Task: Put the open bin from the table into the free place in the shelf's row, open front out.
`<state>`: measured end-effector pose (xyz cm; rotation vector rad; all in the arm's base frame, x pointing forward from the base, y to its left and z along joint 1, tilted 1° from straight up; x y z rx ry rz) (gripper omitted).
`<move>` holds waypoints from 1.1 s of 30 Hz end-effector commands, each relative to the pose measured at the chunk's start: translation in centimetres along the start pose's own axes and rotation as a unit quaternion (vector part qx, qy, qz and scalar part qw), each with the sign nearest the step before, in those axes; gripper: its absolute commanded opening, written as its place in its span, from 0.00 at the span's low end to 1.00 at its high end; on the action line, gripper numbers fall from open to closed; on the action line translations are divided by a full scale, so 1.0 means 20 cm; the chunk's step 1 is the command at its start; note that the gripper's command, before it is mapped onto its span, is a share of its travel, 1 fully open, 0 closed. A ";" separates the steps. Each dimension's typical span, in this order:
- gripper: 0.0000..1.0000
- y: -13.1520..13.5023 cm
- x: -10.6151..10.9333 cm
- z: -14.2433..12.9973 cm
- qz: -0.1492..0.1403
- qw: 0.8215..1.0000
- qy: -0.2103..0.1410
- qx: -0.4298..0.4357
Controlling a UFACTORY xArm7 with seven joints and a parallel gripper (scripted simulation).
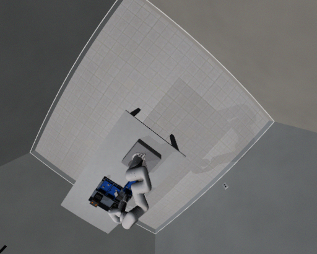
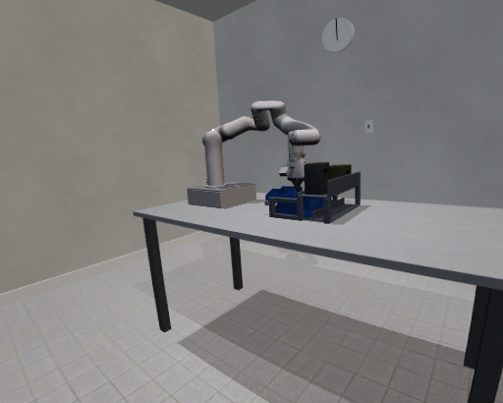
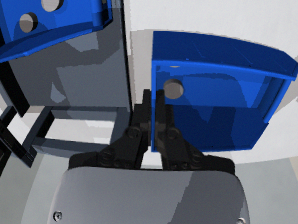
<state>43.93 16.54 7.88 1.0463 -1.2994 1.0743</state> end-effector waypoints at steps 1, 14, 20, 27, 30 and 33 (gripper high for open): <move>0.00 0.00 0.02 0.00 0.001 1.000 -0.001 0.000; 0.00 0.00 0.07 0.00 0.002 1.000 -0.001 0.000; 0.00 0.00 0.08 0.00 0.001 1.000 -0.001 0.000; 0.00 0.00 0.10 0.00 0.002 1.000 -0.001 0.000; 0.00 0.00 0.10 0.00 0.002 1.000 -0.001 0.000; 0.00 0.00 0.10 0.00 0.002 1.000 -0.001 0.000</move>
Point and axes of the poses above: the point where the finger pads meet when closed, its own x axis back along the fingers, its own y axis across the jaws, z = x × y, the point moved 9 cm from there along x, back along the fingers, and after that the axes turned 15 degrees about -x, right-handed, at the moved point
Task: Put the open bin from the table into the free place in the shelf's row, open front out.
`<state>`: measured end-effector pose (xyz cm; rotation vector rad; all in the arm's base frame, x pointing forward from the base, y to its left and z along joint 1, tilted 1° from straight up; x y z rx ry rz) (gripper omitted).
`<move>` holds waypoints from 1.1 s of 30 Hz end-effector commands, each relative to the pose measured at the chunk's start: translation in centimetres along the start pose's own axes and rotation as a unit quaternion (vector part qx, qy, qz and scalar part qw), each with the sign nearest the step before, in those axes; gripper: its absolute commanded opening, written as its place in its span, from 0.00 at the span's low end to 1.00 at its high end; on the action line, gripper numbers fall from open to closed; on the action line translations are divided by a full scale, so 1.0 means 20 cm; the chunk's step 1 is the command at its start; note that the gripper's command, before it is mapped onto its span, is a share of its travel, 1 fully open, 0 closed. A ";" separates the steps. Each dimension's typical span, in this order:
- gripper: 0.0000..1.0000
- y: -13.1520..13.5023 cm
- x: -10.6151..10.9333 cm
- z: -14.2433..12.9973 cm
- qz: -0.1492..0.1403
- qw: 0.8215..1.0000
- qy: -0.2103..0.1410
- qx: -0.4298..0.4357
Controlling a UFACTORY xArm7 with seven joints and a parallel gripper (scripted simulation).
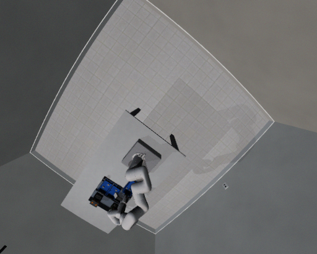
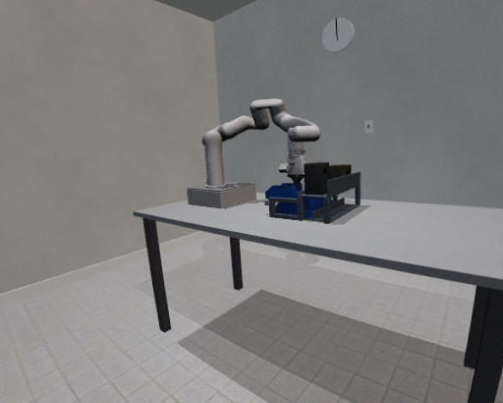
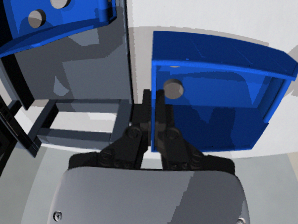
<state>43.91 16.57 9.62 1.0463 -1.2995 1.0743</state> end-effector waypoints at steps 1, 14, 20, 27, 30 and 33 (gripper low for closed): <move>0.00 0.00 0.01 0.00 0.002 1.000 -0.001 0.000; 0.00 0.00 0.00 0.00 0.002 1.000 -0.001 0.000; 0.00 0.00 0.00 0.00 0.002 1.000 -0.001 0.000; 0.00 0.00 -0.01 0.00 0.002 1.000 -0.001 0.000; 0.00 0.00 -0.01 0.00 0.002 1.000 -0.001 0.000; 0.00 0.00 -0.01 0.00 0.002 1.000 -0.001 0.000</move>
Point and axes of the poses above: the point where the finger pads meet when closed, its own x axis back along the fingers, its own y axis across the jaws, z = x × y, the point moved 9 cm from there along x, back along the fingers, and after that the axes turned 15 degrees about -x, right-handed, at the moved point
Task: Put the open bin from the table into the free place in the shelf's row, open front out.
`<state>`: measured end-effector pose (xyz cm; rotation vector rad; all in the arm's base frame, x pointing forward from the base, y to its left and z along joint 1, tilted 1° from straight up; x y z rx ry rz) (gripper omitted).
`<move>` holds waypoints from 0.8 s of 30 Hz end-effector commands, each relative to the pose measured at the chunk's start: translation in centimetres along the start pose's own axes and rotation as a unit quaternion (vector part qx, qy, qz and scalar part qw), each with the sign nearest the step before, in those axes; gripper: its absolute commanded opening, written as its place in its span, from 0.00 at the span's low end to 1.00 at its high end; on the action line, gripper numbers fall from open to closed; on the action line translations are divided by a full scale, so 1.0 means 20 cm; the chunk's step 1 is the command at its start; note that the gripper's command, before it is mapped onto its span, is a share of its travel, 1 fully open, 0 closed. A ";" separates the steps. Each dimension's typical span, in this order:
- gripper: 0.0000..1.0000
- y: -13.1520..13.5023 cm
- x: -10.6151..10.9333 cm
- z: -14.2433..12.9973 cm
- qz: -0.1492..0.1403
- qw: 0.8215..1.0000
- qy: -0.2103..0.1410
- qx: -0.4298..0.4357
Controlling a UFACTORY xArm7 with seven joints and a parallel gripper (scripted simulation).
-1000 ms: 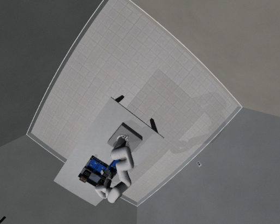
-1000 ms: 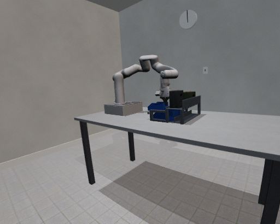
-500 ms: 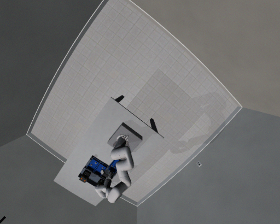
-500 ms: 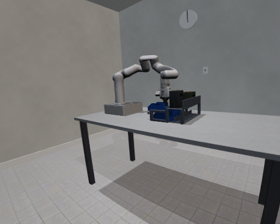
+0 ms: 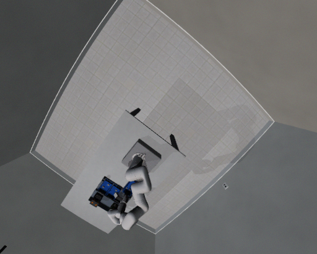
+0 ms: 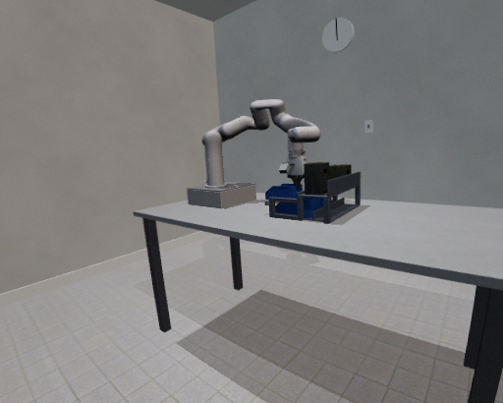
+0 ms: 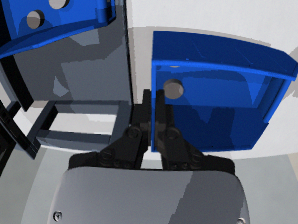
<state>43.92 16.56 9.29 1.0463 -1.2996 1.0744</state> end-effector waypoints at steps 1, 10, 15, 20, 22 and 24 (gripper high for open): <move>0.00 0.00 0.01 0.00 0.001 1.000 -0.001 0.000; 0.00 0.00 0.01 0.00 0.001 1.000 -0.001 0.000; 0.00 0.00 0.01 0.00 0.001 1.000 -0.001 0.000; 0.00 -0.01 0.01 0.00 0.001 1.000 -0.001 0.000; 0.00 -0.03 0.01 -0.01 0.001 1.000 -0.001 0.000; 0.00 -0.05 0.01 -0.01 0.001 1.000 -0.001 0.000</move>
Point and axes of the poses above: the point where the finger pads meet when closed, its own x axis back along the fingers, its own y axis across the jaws, z = x × y, the point moved 9 cm from there along x, back along the fingers, and after that the axes turned 15 degrees about -x, right-handed, at the moved point
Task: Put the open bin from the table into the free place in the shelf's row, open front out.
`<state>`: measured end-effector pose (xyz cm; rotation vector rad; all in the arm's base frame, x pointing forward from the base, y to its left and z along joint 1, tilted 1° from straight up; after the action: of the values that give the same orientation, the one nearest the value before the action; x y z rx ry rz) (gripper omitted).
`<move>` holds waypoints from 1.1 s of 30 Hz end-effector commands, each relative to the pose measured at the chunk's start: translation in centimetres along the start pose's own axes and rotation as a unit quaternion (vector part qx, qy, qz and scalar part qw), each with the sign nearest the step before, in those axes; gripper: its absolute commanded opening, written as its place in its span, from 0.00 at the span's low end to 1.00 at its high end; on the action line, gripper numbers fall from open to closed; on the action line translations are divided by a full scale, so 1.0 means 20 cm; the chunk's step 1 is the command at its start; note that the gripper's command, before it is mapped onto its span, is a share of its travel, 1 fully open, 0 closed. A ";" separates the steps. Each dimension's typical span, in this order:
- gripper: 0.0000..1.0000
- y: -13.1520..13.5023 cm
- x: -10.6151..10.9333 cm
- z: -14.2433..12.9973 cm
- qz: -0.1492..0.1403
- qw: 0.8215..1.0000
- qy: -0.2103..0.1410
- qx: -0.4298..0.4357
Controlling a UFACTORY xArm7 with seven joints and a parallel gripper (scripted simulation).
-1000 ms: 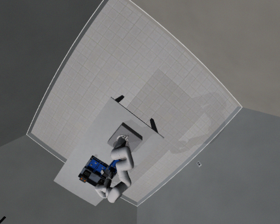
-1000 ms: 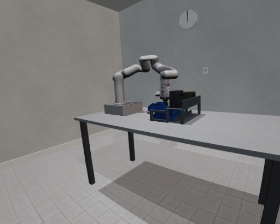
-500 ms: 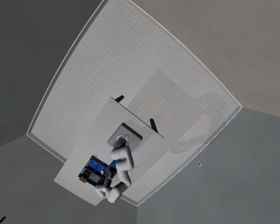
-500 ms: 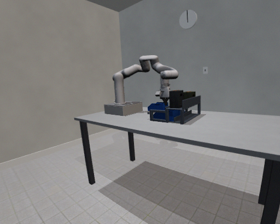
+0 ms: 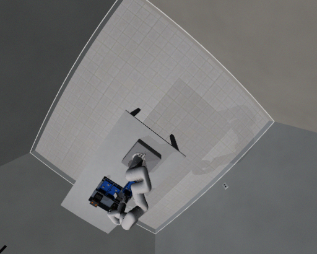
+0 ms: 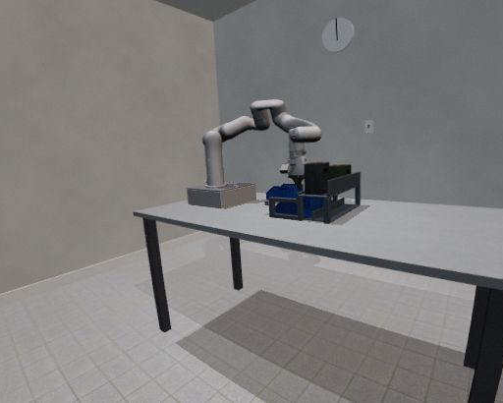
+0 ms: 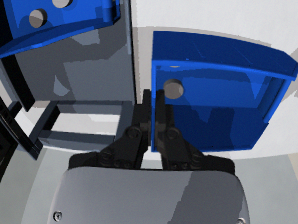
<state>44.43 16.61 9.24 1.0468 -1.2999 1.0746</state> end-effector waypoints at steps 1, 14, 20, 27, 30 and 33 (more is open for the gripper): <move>0.00 -0.03 0.01 -0.01 0.001 1.000 -0.001 0.000; 0.00 -0.05 0.01 -0.01 0.001 1.000 -0.001 0.000; 0.00 -0.08 0.01 -0.02 0.001 1.000 -0.001 0.000; 0.00 -0.08 0.01 -0.02 0.001 1.000 -0.001 0.000; 0.00 -0.09 0.01 -0.02 0.001 1.000 -0.001 0.000; 0.00 -0.11 0.01 -0.03 0.001 1.000 -0.001 0.000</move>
<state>46.23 16.74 9.26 1.0471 -1.2996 1.0745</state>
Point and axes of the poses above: the point where the finger pads meet when closed, its own x axis back along the fingers, its own y axis across the jaws, z = x × y, the point moved 9 cm from there along x, back along the fingers, and after that the axes turned 15 degrees about -x, right-handed, at the moved point
